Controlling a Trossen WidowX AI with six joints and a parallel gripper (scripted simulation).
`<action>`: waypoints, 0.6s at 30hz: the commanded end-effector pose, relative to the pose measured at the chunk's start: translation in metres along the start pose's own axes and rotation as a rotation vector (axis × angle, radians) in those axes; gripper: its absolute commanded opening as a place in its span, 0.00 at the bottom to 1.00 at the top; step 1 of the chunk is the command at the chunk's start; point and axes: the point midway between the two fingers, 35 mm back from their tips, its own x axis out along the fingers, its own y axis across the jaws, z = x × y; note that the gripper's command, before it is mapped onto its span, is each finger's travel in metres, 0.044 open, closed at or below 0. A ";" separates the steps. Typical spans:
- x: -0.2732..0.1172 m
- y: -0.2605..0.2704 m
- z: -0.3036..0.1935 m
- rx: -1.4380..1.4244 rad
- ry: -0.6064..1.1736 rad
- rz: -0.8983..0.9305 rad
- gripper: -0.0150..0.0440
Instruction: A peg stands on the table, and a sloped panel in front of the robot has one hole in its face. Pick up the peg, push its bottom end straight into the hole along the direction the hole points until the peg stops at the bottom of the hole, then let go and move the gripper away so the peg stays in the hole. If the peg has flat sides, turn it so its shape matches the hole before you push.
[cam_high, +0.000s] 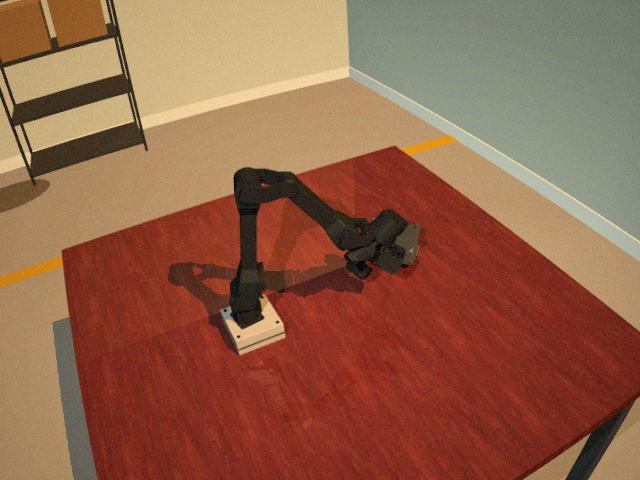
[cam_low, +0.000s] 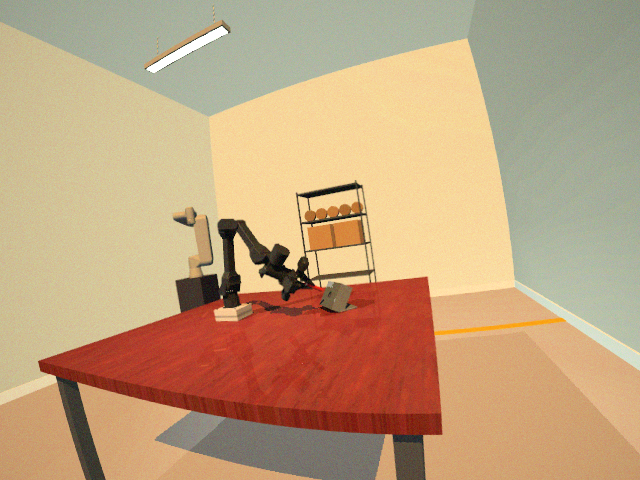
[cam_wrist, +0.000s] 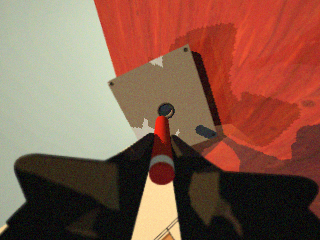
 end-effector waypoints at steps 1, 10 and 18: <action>0.004 -0.005 0.001 0.012 0.002 -0.005 0.25; 0.008 -0.006 0.002 -0.001 0.005 0.003 0.25; 0.011 -0.005 0.002 -0.005 0.005 0.004 0.25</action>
